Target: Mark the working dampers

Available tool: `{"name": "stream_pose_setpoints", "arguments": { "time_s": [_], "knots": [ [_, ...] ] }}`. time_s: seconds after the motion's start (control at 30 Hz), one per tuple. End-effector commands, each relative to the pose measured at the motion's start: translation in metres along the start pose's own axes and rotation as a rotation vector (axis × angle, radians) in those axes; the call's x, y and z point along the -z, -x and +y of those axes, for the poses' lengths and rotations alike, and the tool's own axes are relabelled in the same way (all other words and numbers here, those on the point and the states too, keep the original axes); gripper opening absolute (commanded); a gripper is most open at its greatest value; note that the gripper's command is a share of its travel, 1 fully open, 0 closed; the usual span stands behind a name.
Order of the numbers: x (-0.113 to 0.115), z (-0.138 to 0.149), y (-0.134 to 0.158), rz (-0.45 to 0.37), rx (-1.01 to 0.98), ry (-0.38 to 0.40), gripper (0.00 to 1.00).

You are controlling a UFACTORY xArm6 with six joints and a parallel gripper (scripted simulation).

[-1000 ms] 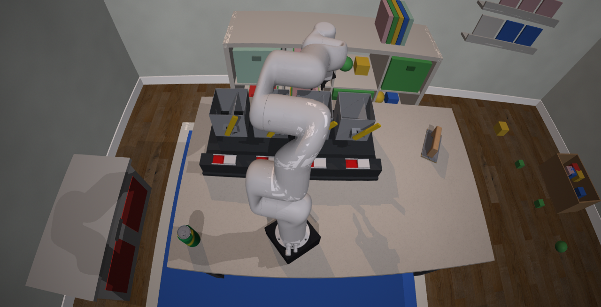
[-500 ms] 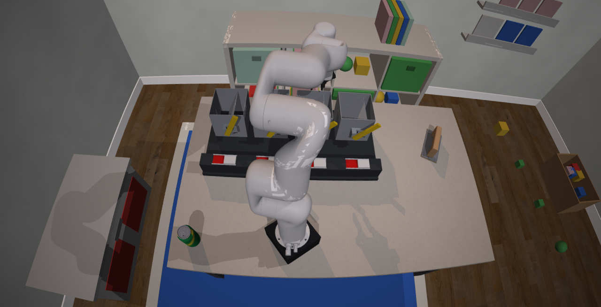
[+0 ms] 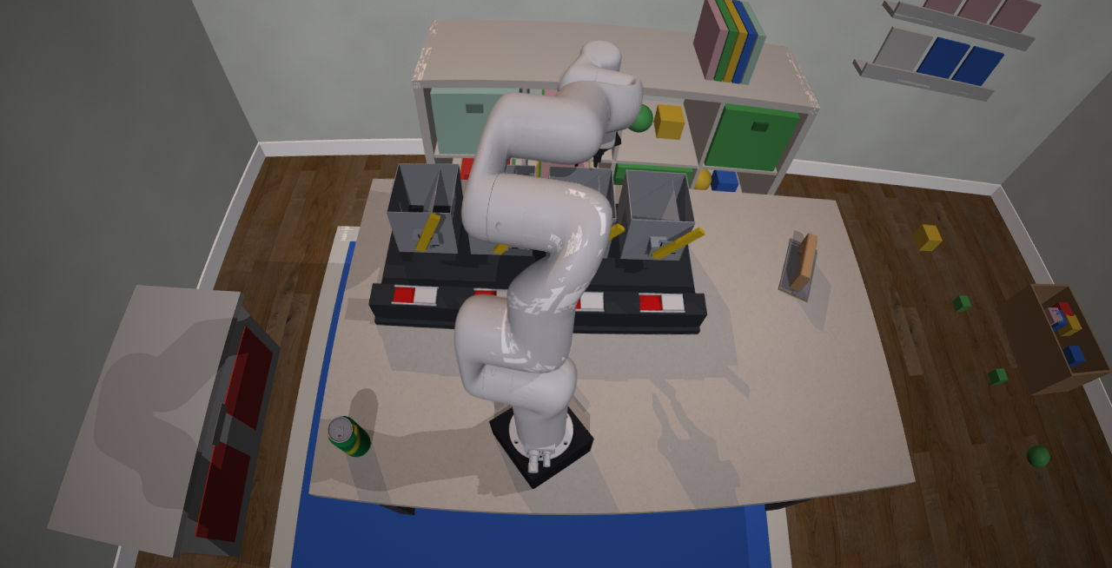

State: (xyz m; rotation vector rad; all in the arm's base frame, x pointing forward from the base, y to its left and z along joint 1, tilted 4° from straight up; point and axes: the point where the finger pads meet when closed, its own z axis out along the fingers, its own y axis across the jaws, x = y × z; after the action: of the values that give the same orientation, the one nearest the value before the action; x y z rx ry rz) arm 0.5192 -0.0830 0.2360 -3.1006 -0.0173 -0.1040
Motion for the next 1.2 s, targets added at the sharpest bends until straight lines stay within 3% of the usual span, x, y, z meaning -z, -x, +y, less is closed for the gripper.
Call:
{"name": "stream_pose_setpoints", "arguments": {
  "time_s": [0.0,0.1,0.17,0.57,0.63,0.67,0.9,1.17],
  "knots": [
    [0.002,0.000,-0.001,0.005,0.000,0.001,0.39],
    [0.002,-0.002,-0.001,0.005,0.000,0.001,0.39],
    [0.001,-0.038,-0.006,0.000,0.000,0.000,0.39],
    [0.000,-0.118,-0.008,-0.009,0.001,0.000,0.39],
    [0.000,-0.118,-0.008,-0.009,0.001,0.000,0.39],
    [0.000,-0.139,-0.006,-0.011,0.001,0.000,0.39],
    [0.000,-0.183,0.000,-0.015,0.001,0.001,0.39],
    [0.000,-0.184,0.000,-0.015,0.001,0.001,0.39]
  ]
}}
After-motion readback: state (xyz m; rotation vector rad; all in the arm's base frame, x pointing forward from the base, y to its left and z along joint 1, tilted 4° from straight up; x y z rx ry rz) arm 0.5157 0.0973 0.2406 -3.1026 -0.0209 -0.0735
